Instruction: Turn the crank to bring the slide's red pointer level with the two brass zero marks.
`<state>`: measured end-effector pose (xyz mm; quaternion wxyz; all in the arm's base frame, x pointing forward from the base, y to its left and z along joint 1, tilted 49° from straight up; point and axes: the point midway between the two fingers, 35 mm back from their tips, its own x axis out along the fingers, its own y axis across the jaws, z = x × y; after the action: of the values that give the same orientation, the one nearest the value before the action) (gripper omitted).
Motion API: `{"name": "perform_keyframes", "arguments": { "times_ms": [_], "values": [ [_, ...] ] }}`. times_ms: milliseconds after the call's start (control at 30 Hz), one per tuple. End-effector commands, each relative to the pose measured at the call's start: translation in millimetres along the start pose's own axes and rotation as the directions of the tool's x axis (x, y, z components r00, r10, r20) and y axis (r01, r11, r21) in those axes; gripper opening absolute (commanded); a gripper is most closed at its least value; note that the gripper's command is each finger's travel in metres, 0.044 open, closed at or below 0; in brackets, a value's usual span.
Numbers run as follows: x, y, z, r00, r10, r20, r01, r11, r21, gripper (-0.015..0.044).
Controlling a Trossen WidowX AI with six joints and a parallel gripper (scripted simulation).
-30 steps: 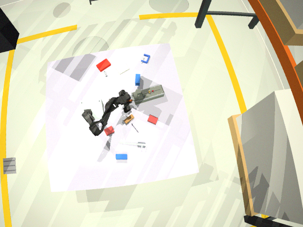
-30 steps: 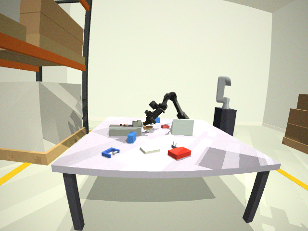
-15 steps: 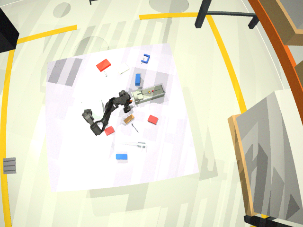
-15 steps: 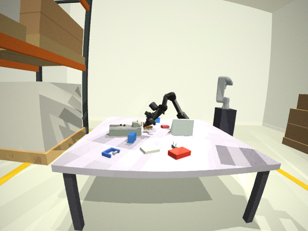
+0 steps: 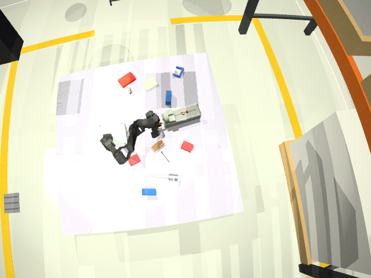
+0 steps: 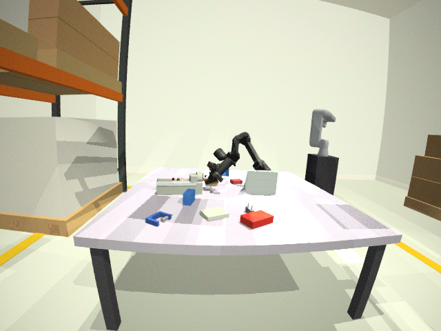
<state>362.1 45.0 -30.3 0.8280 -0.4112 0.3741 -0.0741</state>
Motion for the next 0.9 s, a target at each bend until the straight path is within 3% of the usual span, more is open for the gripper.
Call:
{"name": "perform_keyframes", "arguments": {
  "times_ms": [0, 867],
  "values": [
    [5, 6, -5, 1.000, 0.013, -0.009, -0.013, 1.000, -0.006, 0.0000],
    [8, 31, -9, 1.000, 0.014, -0.008, -0.014, 1.000, -0.005, 0.0000]
  ]
}}
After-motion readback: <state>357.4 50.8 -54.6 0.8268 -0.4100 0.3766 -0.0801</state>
